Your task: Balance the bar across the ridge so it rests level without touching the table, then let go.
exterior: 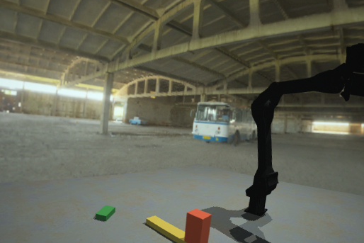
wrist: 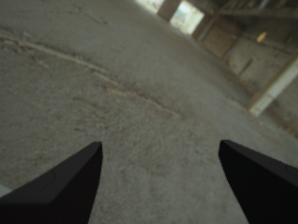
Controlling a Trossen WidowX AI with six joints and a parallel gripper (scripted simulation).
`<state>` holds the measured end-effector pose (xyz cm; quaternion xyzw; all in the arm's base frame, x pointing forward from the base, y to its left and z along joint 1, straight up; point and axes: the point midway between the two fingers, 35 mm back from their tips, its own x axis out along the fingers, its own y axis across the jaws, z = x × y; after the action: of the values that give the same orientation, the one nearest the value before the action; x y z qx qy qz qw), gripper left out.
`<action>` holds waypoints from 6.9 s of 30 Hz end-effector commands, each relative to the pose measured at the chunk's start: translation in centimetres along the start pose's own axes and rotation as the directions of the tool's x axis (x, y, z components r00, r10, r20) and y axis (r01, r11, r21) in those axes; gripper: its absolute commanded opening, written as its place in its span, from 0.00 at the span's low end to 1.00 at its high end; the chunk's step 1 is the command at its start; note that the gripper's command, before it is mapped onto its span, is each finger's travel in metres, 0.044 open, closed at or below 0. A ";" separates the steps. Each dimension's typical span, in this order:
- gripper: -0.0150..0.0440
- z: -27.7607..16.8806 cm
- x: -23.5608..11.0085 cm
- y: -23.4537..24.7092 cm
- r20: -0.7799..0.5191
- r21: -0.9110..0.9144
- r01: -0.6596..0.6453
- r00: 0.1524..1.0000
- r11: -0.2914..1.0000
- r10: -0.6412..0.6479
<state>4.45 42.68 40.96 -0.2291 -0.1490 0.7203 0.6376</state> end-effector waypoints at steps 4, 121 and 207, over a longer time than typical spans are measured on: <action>0.79 -3.2 -0.7 -2.6 -0.104 0.123 0.066 0.993 0.990 -0.054; 0.79 -40.3 -48.6 -3.4 -0.867 -0.490 -0.058 0.130 -0.870 0.480; 0.25 -44.4 -48.0 -1.0 -0.868 -0.489 -0.056 0.132 -0.870 0.479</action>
<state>32.15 -7.86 9.23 -0.4964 -0.5035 0.4873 -0.5125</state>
